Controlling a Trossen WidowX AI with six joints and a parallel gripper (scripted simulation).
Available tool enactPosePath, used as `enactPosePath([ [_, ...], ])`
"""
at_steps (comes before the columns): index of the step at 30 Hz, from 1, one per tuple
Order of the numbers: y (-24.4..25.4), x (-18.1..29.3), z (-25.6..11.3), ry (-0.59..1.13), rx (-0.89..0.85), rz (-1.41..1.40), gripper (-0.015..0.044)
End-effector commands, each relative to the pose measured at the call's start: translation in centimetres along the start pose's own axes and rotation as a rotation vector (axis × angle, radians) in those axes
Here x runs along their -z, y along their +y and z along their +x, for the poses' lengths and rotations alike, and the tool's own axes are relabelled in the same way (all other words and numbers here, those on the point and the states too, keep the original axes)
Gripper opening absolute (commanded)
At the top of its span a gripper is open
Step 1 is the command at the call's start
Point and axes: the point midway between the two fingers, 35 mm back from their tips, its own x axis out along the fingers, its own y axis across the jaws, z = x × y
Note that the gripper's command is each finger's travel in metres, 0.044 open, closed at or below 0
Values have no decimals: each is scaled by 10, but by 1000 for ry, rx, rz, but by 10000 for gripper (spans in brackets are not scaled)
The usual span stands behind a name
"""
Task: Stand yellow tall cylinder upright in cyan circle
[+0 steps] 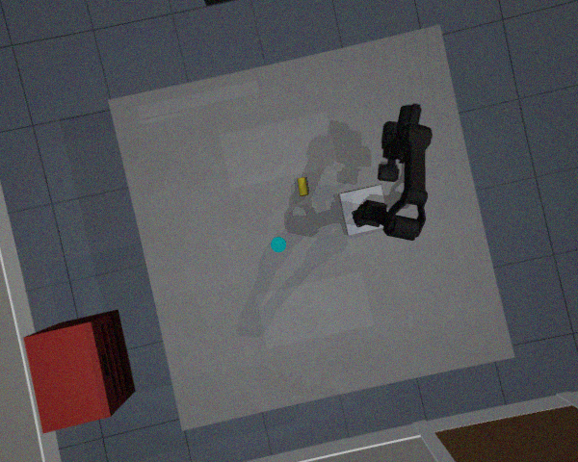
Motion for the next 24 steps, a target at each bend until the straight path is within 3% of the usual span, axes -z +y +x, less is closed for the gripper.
enactPosePath([
  [1,6,34,-5,9,-7,-548,309],
  [24,-38,184,-18,17,-24,-3046,309],
])
